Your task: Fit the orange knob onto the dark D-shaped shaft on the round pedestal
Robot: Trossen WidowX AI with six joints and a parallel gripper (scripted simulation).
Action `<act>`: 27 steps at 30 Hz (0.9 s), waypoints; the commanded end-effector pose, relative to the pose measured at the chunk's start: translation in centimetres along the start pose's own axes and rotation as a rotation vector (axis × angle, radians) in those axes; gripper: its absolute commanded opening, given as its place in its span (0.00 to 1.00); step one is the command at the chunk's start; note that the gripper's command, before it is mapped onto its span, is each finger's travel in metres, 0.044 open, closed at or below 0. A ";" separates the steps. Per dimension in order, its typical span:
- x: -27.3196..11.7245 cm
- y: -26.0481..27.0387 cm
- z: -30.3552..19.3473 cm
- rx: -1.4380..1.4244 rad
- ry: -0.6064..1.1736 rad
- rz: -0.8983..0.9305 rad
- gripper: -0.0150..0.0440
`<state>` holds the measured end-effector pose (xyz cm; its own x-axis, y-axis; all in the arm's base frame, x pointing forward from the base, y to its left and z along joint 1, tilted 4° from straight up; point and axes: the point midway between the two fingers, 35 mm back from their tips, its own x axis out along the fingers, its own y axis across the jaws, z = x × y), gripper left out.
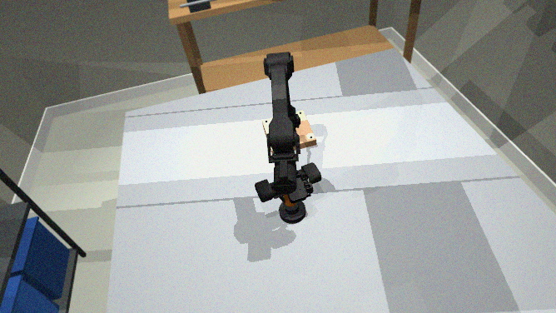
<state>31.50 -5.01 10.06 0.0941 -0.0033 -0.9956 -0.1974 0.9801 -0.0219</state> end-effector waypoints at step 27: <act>-0.1 0.0 0.0 -0.209 -0.001 0.001 0.25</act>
<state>31.56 -5.06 10.26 0.0921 -0.0026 -0.9957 -0.3887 0.9206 -0.0384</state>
